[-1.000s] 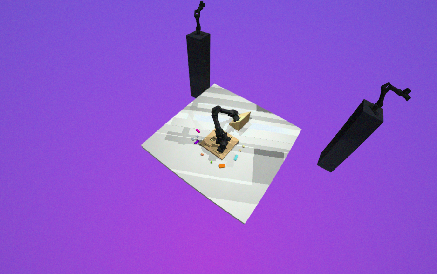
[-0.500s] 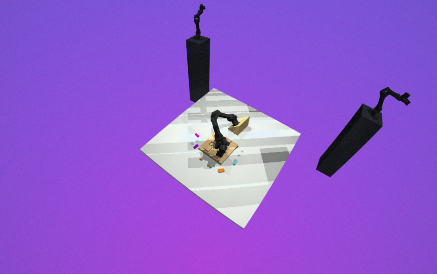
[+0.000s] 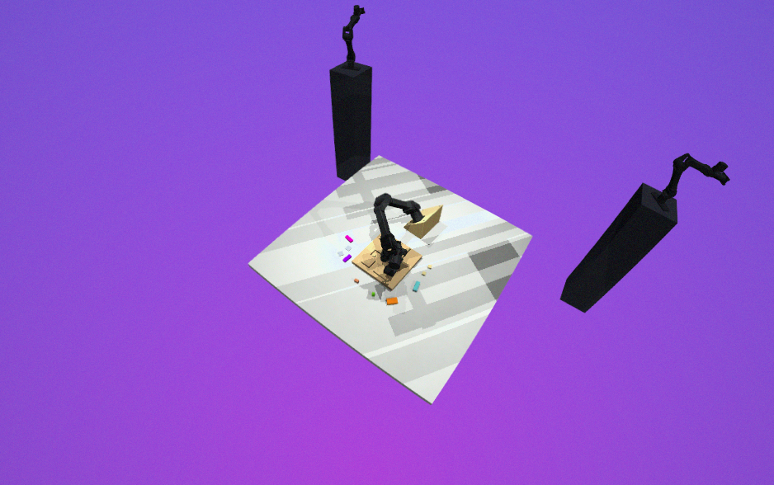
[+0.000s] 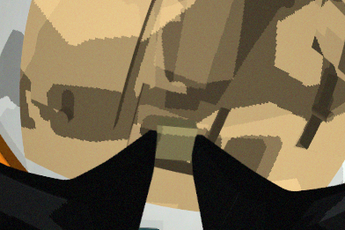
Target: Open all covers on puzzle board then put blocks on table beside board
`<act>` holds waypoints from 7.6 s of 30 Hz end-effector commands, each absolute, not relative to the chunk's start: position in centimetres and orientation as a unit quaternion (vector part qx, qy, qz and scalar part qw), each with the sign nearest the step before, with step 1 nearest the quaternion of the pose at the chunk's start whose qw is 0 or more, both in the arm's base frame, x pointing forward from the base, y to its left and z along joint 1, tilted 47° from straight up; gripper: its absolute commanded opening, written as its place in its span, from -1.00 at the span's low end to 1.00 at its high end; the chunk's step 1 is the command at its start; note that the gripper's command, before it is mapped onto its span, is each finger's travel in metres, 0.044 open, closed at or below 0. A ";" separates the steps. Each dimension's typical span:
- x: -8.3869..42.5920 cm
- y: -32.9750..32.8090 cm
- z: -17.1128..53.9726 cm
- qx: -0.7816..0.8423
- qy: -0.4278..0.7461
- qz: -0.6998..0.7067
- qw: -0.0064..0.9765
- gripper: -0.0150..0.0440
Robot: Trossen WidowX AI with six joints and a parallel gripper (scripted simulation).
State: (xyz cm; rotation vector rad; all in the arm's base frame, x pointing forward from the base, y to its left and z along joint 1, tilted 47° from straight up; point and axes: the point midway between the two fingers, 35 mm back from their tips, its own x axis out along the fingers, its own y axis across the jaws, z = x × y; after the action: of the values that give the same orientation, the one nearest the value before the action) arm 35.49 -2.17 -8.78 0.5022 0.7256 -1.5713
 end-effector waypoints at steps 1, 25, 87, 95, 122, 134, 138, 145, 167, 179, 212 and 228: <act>35.7 -1.7 -8.3 0.222 0.314 -0.683 0.621 -0.22; 36.2 0.9 -5.8 0.221 0.315 -0.682 0.622 -0.22; 33.4 -8.0 10.2 0.230 0.326 -0.674 0.622 -0.22; 31.9 -9.8 12.3 0.229 0.325 -0.674 0.622 -0.22; 25.3 -14.9 18.2 0.218 0.316 -0.682 0.622 -0.22; 23.8 -16.1 18.7 0.216 0.315 -0.684 0.621 -0.22; 23.8 -16.6 18.2 0.217 0.315 -0.684 0.621 -0.22; 23.8 -17.3 17.4 0.218 0.316 -0.684 0.621 -0.22; 23.5 -19.9 14.9 0.219 0.316 -0.683 0.621 -0.22; 23.1 -21.4 13.6 0.218 0.315 -0.684 0.621 -0.22; 22.5 -22.8 12.5 0.215 0.311 -0.687 0.621 1.00; 23.3 -19.2 15.8 0.216 0.314 -0.685 0.621 1.00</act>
State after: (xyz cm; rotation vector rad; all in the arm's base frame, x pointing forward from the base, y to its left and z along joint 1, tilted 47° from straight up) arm 23.20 -19.78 14.99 0.4958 0.7315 -1.5731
